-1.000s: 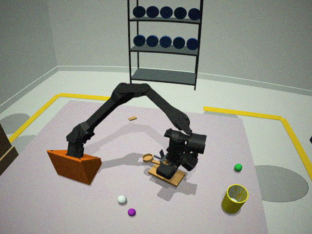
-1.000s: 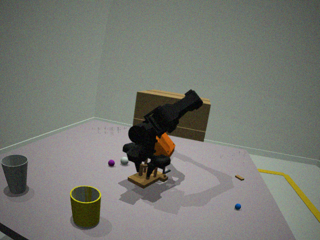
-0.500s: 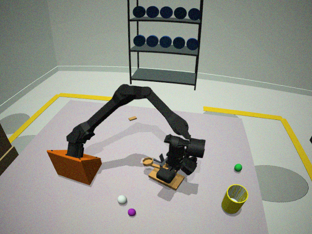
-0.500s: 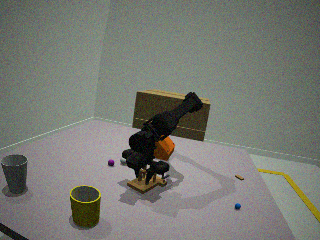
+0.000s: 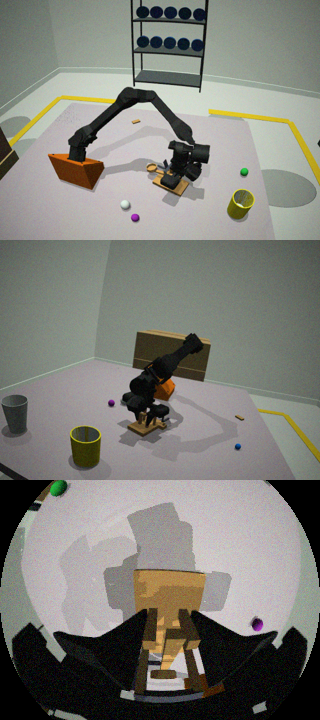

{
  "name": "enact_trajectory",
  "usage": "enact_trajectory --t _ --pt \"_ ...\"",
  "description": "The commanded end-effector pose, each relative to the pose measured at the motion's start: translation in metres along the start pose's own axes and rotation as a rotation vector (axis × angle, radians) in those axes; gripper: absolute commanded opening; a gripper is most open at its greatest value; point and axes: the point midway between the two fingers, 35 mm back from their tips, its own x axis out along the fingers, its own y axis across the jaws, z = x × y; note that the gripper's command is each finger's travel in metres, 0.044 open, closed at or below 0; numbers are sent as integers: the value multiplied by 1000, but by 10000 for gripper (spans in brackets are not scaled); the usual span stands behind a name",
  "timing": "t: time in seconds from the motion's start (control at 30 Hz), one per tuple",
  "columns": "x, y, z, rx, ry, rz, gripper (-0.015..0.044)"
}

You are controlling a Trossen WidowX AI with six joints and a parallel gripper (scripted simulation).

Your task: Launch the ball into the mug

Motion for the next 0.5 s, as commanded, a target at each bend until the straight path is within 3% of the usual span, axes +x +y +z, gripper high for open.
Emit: enact_trajectory --t 0.0,0.47 --pt "0 0 0 -3 -1 -1 53" --pt "-11 0 2 -3 -2 -3 420"
